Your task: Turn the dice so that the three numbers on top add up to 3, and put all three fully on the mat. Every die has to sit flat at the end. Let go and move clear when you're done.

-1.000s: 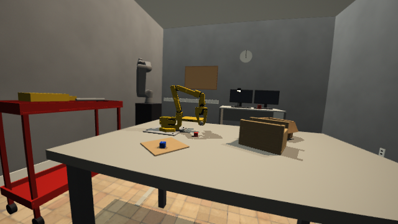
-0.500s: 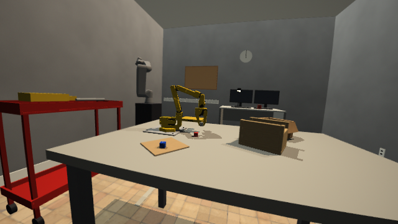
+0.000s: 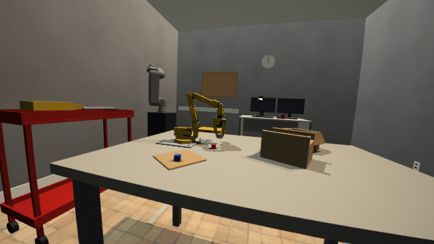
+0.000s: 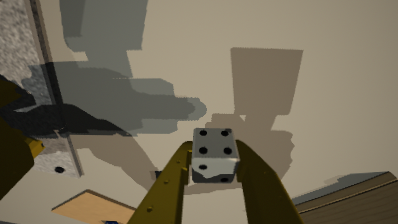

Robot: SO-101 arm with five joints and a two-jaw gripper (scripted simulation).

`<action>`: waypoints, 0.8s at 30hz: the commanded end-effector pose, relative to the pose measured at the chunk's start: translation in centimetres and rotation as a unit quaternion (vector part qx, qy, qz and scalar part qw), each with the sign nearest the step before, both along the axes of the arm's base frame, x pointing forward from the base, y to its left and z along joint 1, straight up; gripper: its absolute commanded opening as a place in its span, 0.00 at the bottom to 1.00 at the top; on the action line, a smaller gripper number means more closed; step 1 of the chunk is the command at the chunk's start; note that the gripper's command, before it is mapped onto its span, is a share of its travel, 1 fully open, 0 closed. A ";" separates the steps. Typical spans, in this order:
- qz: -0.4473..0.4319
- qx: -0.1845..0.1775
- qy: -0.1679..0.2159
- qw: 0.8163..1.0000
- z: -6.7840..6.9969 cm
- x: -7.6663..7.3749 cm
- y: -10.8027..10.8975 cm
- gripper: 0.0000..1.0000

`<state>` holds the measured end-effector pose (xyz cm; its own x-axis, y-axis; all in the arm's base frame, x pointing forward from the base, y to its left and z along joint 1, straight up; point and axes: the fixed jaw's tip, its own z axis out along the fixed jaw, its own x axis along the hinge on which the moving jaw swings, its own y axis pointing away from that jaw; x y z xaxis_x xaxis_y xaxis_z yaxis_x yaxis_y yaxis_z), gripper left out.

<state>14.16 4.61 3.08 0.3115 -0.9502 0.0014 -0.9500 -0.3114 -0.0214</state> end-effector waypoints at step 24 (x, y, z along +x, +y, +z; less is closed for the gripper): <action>-0.001 -0.001 0.006 1.000 -1.0 -0.1 -0.2 0.00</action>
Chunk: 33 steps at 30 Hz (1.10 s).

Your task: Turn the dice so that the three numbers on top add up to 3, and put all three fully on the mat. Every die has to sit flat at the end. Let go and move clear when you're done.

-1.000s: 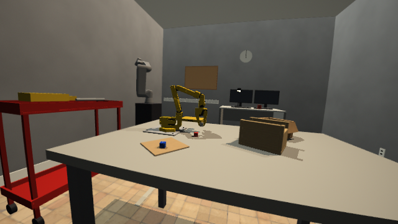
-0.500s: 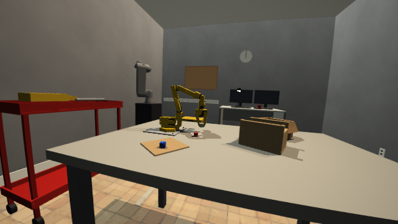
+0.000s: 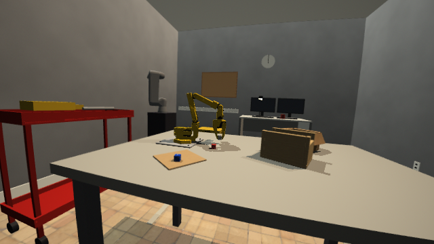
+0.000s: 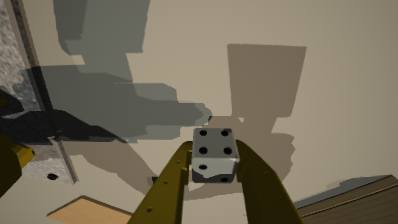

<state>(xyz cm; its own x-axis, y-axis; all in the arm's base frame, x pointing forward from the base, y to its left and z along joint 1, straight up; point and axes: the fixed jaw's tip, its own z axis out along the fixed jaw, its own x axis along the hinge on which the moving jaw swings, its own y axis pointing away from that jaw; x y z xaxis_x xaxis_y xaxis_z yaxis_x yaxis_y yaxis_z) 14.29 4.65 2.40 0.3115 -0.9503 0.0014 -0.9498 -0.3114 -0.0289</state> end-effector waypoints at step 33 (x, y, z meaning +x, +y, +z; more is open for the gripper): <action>-0.001 -0.002 0.010 1.000 -1.5 -0.3 -0.2 0.00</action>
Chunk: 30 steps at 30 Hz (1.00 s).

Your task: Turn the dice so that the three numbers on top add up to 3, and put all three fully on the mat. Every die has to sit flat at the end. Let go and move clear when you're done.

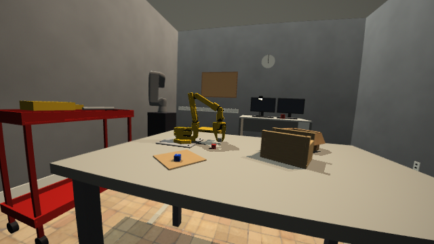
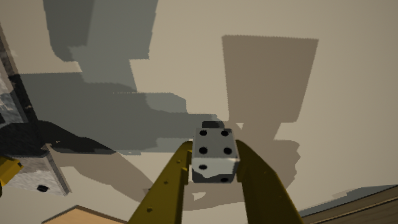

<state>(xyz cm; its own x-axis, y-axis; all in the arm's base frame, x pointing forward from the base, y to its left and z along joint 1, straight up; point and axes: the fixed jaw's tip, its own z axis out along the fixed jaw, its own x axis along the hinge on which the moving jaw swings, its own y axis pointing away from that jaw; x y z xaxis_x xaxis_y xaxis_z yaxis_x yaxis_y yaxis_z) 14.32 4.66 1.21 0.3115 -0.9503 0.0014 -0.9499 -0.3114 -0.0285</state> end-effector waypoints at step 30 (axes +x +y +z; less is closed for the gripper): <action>-0.001 -0.002 0.009 1.000 -1.2 -0.3 -0.2 0.00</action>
